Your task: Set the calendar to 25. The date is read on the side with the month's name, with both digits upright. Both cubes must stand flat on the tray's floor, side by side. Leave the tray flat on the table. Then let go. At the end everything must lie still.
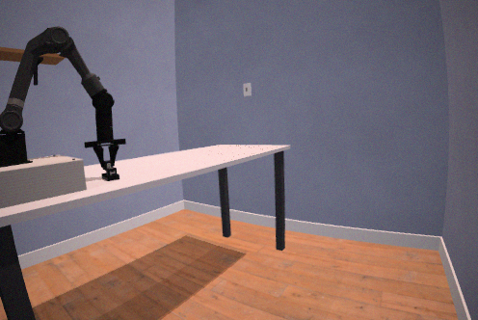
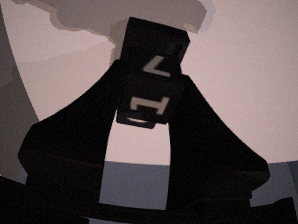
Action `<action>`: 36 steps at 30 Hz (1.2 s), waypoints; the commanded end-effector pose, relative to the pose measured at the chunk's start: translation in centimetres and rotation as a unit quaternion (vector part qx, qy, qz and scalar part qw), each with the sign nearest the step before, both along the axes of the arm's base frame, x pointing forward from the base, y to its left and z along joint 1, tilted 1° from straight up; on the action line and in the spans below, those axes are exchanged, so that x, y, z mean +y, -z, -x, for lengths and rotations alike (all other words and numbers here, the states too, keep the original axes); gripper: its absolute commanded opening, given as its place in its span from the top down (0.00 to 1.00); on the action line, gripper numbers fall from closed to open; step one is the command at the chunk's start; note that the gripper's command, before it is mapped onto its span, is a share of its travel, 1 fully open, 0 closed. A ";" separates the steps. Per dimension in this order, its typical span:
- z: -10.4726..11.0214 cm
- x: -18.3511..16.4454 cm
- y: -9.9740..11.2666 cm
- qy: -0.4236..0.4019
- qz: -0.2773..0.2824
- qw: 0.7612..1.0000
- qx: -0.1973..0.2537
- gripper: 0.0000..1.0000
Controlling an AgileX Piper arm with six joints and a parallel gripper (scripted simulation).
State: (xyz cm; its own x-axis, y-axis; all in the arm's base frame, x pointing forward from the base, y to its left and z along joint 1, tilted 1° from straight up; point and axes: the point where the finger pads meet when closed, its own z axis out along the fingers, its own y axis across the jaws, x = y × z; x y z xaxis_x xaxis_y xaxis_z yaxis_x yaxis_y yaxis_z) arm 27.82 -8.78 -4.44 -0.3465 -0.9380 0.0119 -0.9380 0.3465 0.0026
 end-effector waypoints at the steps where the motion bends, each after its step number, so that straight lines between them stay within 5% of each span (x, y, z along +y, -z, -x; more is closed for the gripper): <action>1: -0.2 0.0 -1.6 0.000 0.001 1.000 -0.003 0.64; 14: -0.2 0.1 -7.9 0.000 0.001 1.000 -0.003 0.64; 36: -0.1 0.1 -7.9 0.043 0.000 0.999 -0.002 0.64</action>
